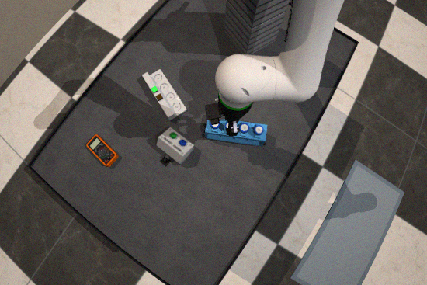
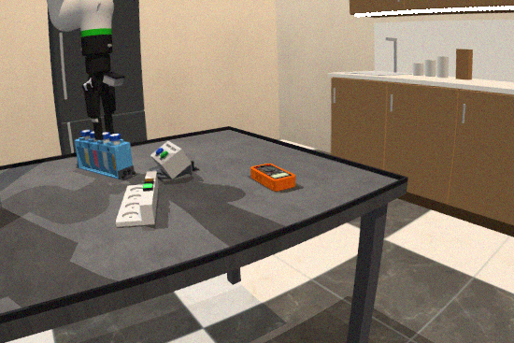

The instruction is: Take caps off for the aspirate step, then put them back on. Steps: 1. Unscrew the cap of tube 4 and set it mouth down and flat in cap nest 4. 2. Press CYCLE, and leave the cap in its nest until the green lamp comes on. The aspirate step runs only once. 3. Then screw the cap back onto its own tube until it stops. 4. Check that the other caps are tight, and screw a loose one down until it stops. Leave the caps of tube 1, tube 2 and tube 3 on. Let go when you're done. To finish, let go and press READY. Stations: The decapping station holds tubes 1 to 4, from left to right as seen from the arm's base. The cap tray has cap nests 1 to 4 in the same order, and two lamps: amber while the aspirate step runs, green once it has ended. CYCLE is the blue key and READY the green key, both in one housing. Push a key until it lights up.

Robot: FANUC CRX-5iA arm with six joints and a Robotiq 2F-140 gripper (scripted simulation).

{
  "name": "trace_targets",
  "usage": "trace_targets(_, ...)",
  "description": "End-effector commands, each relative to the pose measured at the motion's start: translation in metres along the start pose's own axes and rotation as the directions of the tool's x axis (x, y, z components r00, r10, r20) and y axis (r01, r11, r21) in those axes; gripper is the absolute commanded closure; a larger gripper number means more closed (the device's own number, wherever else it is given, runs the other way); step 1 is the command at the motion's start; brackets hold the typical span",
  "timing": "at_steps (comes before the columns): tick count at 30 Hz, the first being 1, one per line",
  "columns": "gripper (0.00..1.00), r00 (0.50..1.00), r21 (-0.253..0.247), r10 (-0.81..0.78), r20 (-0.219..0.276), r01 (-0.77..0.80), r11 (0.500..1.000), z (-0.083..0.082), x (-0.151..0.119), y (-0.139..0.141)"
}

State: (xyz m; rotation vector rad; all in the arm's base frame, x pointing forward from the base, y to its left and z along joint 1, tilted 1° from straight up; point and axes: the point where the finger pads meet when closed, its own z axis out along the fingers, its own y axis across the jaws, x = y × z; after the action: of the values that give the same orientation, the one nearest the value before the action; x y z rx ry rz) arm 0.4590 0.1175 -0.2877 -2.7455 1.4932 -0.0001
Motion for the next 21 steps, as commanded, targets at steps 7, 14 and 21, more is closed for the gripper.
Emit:
trace_targets(7,0.7,1.0,0.002,0.0,0.0,0.0,1.0,-0.0006,0.0002,-0.0008)
trace_targets(14,0.7,1.0,0.002,0.0,0.0,0.0,1.0,-0.0006,0.0002,-0.0008)
trace_targets(21,0.7,0.995,0.002,0.1,0.0,-0.1,0.995,-0.0005,0.0002,-0.0009)
